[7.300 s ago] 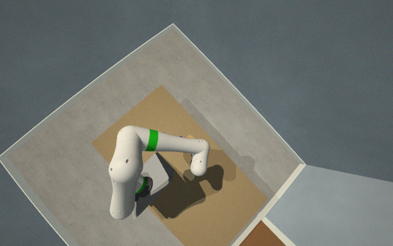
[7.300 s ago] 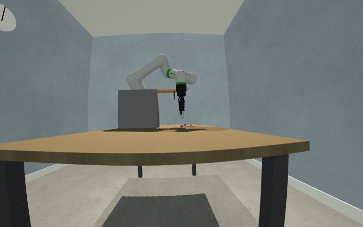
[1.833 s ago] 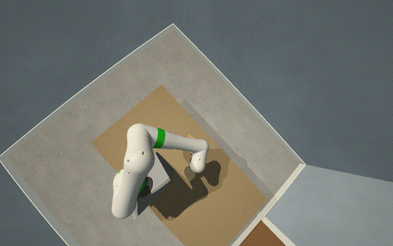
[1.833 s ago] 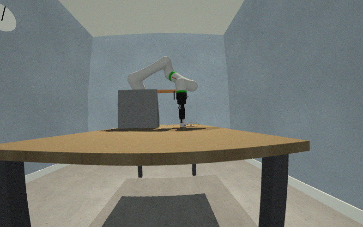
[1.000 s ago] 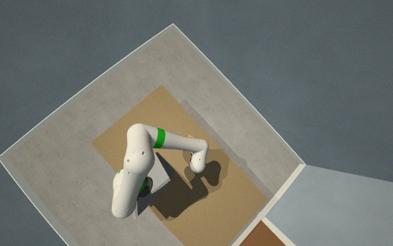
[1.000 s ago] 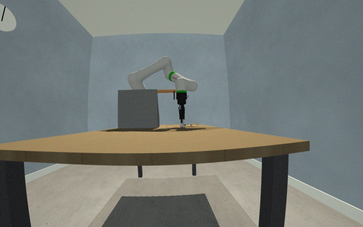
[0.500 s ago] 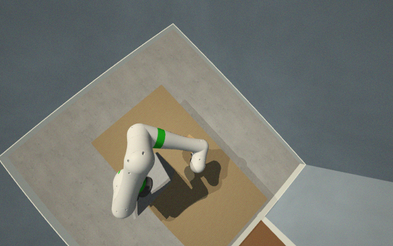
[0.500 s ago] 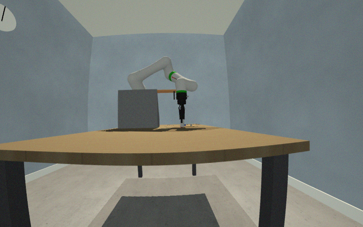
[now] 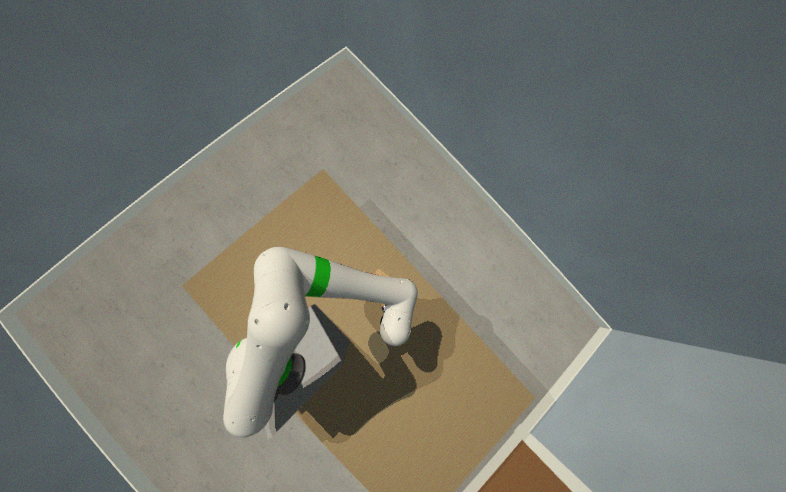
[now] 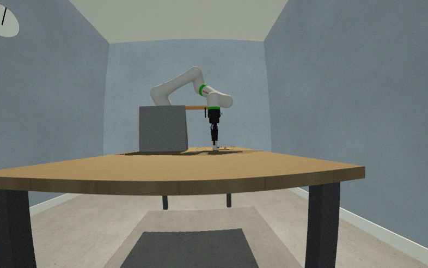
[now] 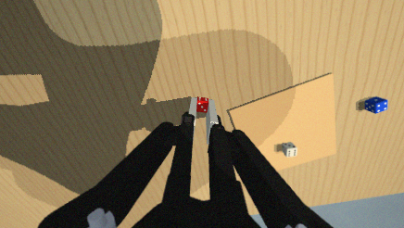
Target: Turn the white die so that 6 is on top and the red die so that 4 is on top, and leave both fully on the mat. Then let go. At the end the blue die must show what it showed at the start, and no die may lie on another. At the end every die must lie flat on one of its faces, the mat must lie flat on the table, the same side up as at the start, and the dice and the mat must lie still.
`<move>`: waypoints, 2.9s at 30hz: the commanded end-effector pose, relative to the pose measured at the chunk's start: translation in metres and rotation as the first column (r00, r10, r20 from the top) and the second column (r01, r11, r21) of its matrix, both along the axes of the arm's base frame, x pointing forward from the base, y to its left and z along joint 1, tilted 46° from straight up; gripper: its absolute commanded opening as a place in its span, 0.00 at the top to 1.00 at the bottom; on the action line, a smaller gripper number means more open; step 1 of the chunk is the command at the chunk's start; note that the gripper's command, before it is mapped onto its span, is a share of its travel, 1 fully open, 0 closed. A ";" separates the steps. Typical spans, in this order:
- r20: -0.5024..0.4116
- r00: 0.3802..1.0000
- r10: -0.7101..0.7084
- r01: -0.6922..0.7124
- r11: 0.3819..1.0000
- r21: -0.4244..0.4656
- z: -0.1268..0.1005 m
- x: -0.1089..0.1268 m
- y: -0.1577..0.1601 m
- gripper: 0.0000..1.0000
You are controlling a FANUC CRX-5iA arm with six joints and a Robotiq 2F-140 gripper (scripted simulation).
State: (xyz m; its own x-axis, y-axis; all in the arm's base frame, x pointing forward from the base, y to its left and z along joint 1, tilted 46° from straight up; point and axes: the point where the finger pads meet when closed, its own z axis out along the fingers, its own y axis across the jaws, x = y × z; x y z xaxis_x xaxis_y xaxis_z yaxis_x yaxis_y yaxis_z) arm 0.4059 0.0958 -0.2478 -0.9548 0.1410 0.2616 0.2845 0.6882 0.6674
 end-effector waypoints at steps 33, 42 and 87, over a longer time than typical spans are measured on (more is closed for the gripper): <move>0.000 1.000 0.000 0.000 1.000 0.000 0.070 0.009 -0.071 0.93; 0.124 0.985 0.121 -0.122 0.993 -0.002 0.089 0.024 -0.053 0.93; 0.774 -0.107 0.625 -0.761 0.450 -0.468 0.278 0.068 0.151 0.93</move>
